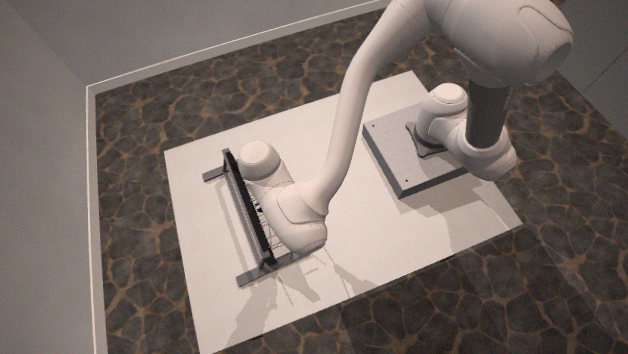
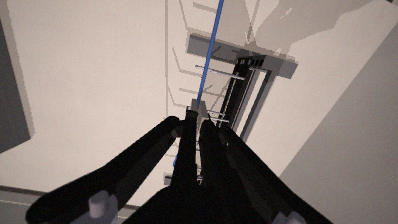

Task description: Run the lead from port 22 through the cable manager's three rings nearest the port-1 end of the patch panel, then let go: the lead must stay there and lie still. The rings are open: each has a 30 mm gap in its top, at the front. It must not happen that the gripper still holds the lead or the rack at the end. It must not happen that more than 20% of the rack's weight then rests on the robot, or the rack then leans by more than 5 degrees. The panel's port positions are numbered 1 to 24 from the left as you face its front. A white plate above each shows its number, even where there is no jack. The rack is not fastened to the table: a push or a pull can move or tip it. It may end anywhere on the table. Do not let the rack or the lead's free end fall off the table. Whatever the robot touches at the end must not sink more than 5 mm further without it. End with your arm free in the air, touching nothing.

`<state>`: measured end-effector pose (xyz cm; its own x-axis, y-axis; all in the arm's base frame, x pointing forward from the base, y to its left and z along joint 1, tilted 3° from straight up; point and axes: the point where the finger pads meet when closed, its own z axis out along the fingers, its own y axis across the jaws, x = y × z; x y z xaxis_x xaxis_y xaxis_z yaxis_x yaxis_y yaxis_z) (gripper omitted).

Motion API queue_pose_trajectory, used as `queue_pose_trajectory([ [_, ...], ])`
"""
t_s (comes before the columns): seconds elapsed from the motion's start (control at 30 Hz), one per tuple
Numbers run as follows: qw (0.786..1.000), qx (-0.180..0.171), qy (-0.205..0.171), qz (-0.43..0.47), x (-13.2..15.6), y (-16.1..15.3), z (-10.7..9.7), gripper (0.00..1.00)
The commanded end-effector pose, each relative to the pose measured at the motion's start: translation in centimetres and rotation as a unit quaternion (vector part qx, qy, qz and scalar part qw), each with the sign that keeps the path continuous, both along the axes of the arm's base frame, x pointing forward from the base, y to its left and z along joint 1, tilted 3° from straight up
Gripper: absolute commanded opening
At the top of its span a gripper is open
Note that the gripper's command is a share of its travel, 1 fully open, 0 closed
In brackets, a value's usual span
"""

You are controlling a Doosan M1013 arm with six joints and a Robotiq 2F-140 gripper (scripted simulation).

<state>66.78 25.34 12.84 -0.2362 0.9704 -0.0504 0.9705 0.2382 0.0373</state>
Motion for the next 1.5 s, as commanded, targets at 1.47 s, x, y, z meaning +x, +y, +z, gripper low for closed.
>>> queue_pose_trajectory([
  [1.47,1.0,0.004,-0.002,-0.003,0.23,0.81,0.21,0.0],
])
